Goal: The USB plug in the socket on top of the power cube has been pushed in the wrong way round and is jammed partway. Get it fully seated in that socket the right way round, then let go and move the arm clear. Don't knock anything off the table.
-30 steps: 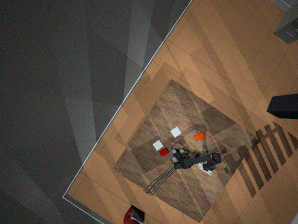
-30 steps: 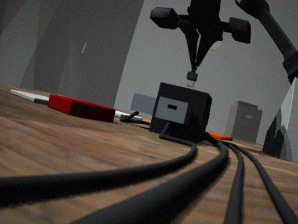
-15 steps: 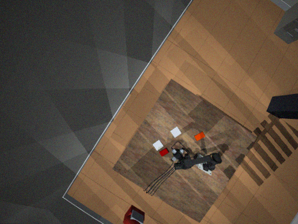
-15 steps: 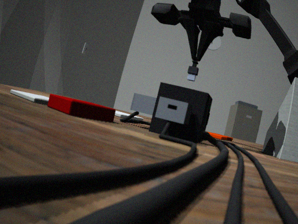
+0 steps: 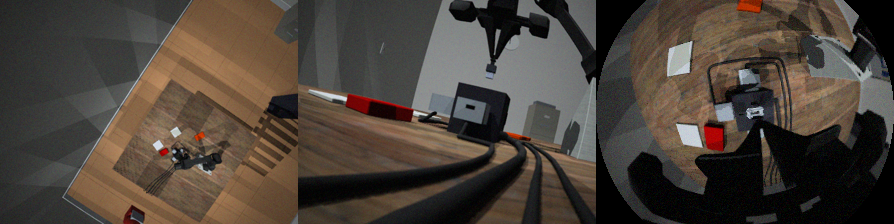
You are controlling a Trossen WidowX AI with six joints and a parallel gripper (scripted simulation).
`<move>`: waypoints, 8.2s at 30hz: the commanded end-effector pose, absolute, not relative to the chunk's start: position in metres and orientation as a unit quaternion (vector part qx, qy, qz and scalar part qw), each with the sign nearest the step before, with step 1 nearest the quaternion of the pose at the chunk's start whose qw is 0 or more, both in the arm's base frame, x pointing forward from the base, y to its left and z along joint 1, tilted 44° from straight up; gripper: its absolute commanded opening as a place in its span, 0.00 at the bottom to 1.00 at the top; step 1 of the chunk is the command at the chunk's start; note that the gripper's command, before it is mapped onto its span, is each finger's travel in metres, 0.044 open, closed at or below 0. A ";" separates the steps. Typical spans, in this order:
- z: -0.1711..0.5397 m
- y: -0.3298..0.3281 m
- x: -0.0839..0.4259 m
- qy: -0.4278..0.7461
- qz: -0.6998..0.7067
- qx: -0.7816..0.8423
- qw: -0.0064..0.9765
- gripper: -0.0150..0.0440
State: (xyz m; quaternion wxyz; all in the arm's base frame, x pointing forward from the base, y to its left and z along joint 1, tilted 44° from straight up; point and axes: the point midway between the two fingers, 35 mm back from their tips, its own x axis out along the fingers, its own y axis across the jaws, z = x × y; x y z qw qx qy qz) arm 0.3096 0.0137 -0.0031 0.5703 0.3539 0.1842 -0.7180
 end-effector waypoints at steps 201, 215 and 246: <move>-0.013 0.011 0.309 0.711 0.178 -0.554 0.393 0.25; -0.014 0.010 0.309 0.708 0.185 -0.555 0.395 0.25; -0.018 0.009 0.309 0.703 0.197 -0.556 0.399 0.25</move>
